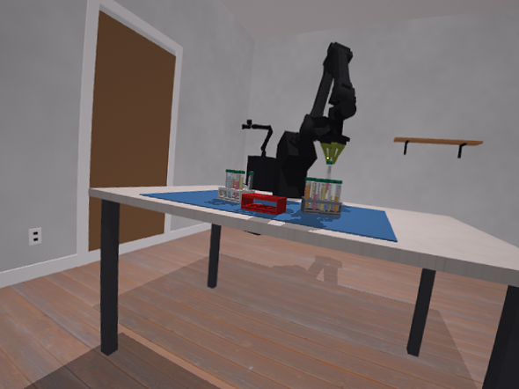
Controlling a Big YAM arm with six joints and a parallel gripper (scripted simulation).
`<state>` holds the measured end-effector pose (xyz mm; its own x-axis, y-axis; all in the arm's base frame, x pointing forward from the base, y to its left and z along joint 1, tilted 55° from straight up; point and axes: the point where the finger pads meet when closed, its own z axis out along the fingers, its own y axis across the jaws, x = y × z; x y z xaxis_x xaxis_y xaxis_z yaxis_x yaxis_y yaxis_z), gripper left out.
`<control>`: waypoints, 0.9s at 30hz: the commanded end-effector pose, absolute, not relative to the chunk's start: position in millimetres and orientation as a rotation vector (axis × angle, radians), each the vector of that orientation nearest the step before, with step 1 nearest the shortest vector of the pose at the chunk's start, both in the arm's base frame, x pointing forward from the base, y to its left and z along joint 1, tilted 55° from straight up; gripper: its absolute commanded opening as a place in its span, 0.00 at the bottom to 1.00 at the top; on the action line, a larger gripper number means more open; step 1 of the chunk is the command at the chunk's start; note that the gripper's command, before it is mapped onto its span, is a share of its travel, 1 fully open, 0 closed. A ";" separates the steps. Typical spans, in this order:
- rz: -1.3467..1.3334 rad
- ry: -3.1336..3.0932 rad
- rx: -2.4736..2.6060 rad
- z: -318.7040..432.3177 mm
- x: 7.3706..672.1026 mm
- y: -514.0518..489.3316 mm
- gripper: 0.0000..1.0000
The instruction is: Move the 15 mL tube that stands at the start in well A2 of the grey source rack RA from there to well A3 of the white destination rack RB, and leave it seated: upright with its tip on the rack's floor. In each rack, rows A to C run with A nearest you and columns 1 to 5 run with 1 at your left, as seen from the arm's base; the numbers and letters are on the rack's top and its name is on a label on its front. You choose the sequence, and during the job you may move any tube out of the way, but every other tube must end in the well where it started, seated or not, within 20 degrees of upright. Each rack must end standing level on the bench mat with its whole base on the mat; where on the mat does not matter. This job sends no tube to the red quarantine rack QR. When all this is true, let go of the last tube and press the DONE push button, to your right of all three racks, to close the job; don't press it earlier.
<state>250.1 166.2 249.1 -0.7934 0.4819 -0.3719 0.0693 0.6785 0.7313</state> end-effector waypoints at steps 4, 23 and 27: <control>0.999 2.335 0.422 246.5 239.1 165.0 0.00; 0.990 2.308 0.411 248.9 250.7 144.5 0.00; 0.991 2.302 0.407 251.1 255.8 139.3 0.00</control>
